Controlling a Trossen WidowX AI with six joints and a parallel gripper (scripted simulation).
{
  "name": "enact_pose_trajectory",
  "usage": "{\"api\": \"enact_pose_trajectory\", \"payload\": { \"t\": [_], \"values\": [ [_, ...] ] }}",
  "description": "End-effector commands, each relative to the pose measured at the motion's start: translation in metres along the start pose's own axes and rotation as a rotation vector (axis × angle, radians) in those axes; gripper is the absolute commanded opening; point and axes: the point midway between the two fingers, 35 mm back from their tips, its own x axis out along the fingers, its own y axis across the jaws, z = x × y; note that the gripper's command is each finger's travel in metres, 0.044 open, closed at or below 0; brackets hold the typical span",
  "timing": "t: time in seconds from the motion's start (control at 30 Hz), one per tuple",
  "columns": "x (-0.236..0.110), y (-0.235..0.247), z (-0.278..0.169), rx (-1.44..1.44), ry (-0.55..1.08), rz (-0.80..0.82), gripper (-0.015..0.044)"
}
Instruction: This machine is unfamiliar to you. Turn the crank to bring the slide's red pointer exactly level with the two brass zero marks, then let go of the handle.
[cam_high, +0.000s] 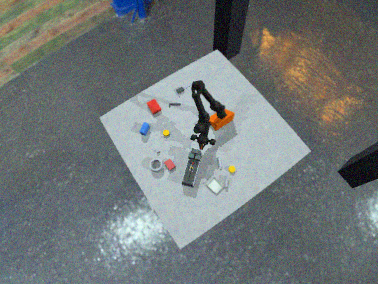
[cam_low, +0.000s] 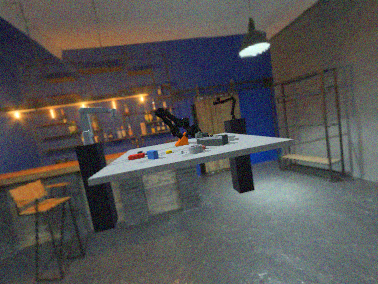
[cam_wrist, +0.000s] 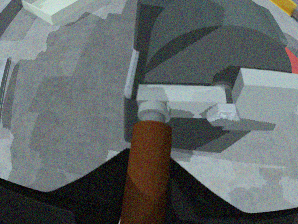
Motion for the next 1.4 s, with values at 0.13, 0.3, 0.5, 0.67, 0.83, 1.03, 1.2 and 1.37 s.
{"api": "enact_pose_trajectory", "payload": {
  "t": [0.13, 0.3, 0.5, 0.67, 0.83, 1.03, 1.2, 1.37],
  "values": [
    [0.0016, -0.0006, -0.0015, -0.002, 0.004, 0.000, 0.0000],
    [0.0016, -0.0006, -0.0015, -0.002, 0.004, 0.000, 0.0000],
    [0.0016, -0.0006, -0.0015, -0.002, 0.004, 0.000, 0.0000],
    [0.0015, -0.0006, -0.0016, -0.002, 0.004, 0.000, 0.0000],
    [0.0015, -0.0006, -0.0016, -0.002, 0.004, 0.000, 0.0000],
    [0.0006, -0.0002, -0.0007, 0.002, 0.002, 0.000, 0.0000],
    [0.0006, -0.0002, -0.0007, 0.002, 0.002, 0.000, 0.0053],
    [0.0006, -0.0002, -0.0007, 0.002, 0.002, 0.000, 0.0184]
  ]
}}
